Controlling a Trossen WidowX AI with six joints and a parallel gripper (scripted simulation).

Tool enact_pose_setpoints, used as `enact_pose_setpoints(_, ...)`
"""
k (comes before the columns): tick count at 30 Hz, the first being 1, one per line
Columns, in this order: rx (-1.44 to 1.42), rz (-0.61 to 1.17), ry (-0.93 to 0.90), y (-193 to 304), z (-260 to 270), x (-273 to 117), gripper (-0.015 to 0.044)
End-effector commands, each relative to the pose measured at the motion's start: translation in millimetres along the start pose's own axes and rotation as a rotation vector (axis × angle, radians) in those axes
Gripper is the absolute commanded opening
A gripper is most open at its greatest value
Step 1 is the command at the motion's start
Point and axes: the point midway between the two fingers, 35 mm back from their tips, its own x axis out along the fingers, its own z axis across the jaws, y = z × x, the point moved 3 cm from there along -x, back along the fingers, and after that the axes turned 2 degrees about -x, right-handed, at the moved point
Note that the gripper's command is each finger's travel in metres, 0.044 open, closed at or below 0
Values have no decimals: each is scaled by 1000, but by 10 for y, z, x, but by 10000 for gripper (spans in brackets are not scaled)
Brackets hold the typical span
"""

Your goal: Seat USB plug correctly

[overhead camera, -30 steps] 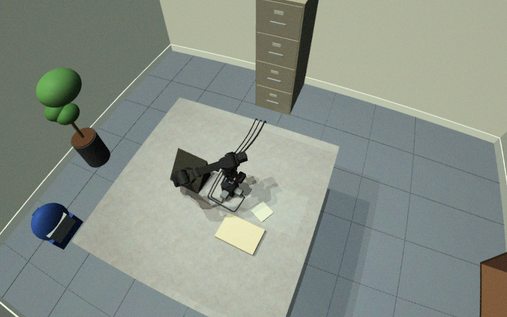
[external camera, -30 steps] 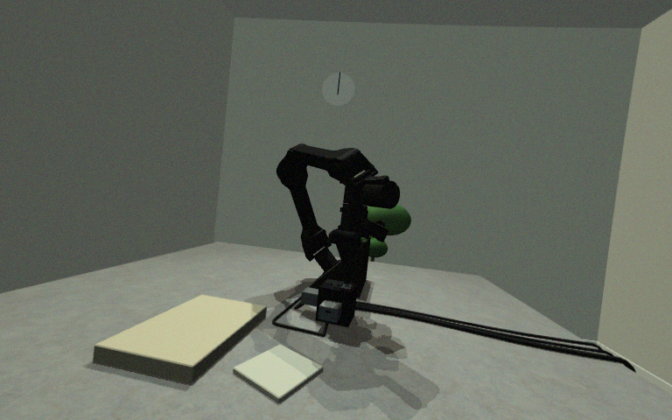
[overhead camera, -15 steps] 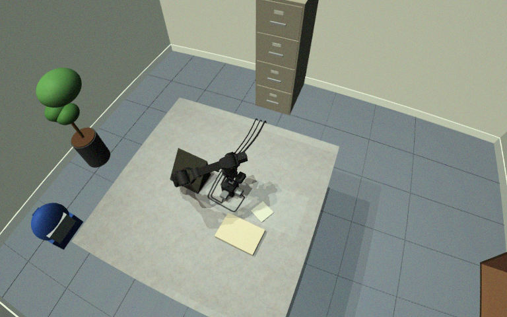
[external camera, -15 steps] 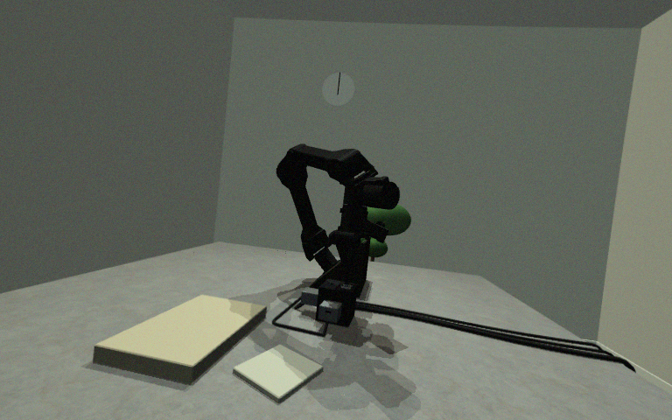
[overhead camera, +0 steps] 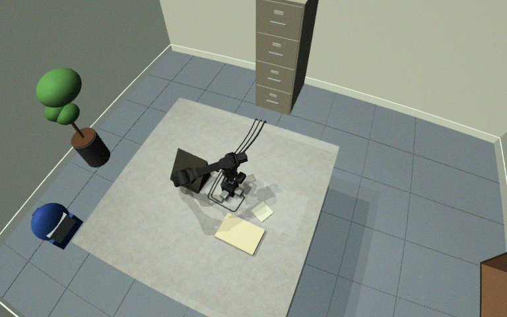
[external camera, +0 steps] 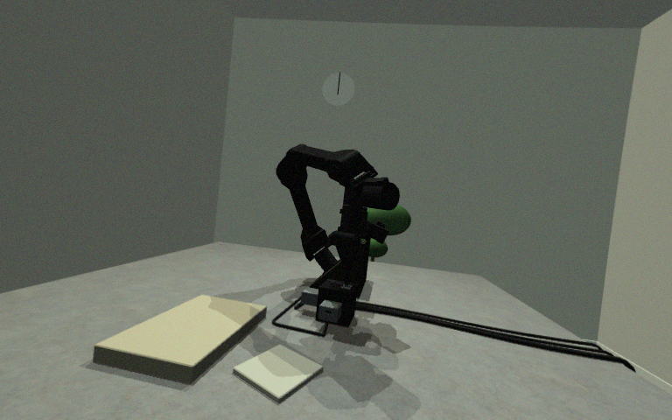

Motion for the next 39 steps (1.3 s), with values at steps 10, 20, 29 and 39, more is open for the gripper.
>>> enact_pose_setpoints(10, -6, 3, 3, 3, 0, 21, 0)
enact_pose_setpoints(20, -6, 3, 3, 3, -1, 33, 0)
enact_pose_setpoints(29, -6, 3, 3, 3, -1, 43, 0)
enact_pose_setpoints(39, -6, 3, 3, 3, -1, 55, 0)
